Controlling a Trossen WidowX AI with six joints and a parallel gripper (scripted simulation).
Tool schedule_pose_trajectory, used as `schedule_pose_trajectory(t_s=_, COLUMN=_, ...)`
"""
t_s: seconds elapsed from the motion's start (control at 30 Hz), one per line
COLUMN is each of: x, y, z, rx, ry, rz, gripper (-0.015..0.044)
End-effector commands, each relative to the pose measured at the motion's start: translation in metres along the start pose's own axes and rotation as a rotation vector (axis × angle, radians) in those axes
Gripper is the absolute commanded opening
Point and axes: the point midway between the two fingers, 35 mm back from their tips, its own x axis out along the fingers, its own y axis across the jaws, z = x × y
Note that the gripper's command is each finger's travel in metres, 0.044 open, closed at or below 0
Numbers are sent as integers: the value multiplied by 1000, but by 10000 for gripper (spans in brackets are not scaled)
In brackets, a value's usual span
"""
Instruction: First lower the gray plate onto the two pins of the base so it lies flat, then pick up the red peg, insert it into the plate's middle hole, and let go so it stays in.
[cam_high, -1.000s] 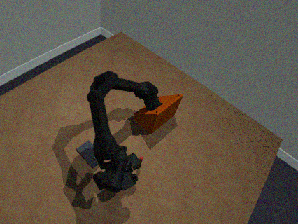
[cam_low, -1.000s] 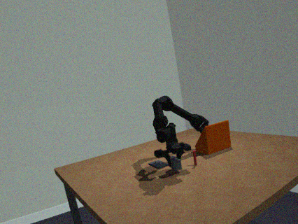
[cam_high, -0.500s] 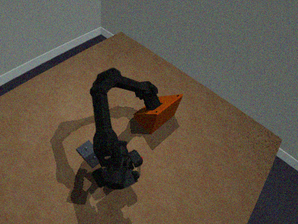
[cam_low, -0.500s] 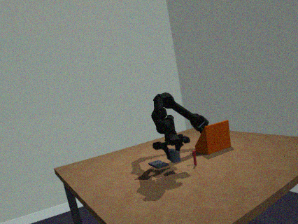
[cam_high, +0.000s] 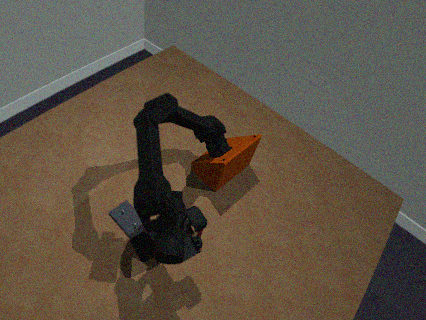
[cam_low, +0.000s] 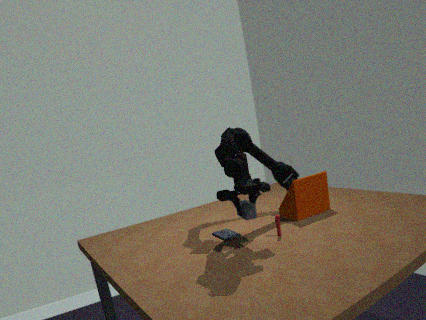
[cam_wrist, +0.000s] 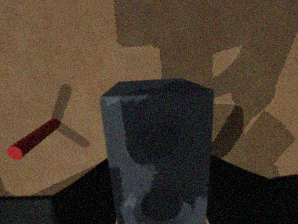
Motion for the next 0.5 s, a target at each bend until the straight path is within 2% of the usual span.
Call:
schedule_pose_trajectory(t_s=0.0, x=-14, y=1, z=0, rx=2, ry=-2, rz=3, gripper=0)
schedule_pose_trajectory(t_s=0.17, x=-26, y=3, z=-2, rx=-1, ry=1, rz=4, gripper=0)
schedule_pose_trajectory(t_s=0.47, x=-16, y=-9, z=-21, rx=-29, ry=-7, rz=5, gripper=0)
